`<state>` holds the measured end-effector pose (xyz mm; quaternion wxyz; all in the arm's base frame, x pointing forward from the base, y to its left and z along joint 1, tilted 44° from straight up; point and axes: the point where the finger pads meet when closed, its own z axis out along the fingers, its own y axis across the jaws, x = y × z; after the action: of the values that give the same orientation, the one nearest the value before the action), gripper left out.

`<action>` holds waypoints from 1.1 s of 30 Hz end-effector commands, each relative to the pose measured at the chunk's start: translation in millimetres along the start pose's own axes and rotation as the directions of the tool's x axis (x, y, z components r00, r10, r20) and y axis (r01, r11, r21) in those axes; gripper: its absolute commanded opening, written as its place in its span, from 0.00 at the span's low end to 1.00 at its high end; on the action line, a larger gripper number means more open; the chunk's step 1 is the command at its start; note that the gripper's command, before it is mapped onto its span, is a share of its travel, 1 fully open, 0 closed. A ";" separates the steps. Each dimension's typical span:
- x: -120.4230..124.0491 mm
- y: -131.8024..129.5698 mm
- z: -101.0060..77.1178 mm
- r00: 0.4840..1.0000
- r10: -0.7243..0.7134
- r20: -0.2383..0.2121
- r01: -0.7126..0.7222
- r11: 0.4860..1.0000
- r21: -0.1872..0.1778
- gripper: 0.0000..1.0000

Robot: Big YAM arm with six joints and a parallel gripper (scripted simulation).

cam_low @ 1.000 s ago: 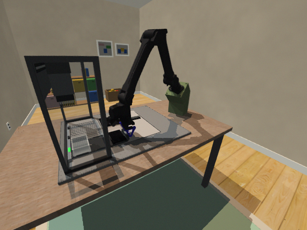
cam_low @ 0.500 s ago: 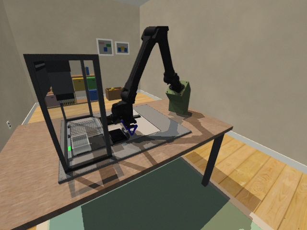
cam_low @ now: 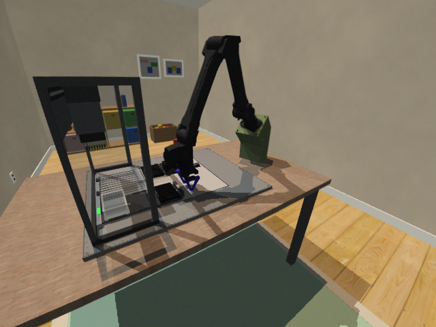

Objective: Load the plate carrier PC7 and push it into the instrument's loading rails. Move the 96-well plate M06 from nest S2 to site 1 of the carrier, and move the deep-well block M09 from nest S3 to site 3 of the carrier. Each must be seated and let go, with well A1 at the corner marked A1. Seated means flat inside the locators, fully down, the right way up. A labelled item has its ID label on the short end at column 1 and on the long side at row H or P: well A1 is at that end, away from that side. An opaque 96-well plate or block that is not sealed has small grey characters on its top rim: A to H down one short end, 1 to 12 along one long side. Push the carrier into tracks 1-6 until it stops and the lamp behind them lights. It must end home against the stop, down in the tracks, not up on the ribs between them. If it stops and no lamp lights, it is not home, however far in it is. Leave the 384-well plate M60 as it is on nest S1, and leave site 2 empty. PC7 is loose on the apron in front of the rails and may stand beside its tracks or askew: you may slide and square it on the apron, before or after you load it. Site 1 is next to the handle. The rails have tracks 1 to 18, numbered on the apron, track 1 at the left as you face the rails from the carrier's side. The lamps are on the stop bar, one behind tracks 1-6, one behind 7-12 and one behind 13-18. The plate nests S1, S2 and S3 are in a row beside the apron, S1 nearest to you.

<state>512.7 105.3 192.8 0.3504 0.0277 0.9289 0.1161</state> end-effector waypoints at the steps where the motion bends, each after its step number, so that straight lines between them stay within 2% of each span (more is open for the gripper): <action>1: -9.0 2.2 -26.3 0.999 0.016 0.033 -0.016 1.000 -0.006 0.80; 3: -18.6 2.2 -37.8 0.999 0.019 0.050 -0.019 1.000 -0.008 0.80; 6: -18.6 2.5 -41.9 0.999 0.019 0.050 -0.018 1.000 -0.009 0.80; 10: -8.7 -1.0 -54.5 0.999 0.012 0.034 -0.012 1.000 -0.003 0.80; 20: -18.3 4.3 -99.9 0.998 -0.005 0.056 0.006 1.000 -0.011 0.80; 22: -18.3 4.3 -99.9 0.998 -0.005 0.056 0.006 1.000 -0.011 0.80; 25: -27.0 4.3 -116.9 0.997 -0.003 0.074 0.004 1.000 -0.011 0.80; 29: -25.5 6.6 -133.3 0.997 -0.007 0.073 0.008 1.000 -0.014 0.80; 32: -21.0 7.0 -134.2 0.998 -0.009 0.065 0.010 1.000 -0.014 0.80; 33: -27.8 5.7 -145.0 0.996 -0.038 0.079 0.039 0.999 -0.011 1.00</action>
<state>438.5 84.4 274.7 0.3539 0.0299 0.9273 0.1179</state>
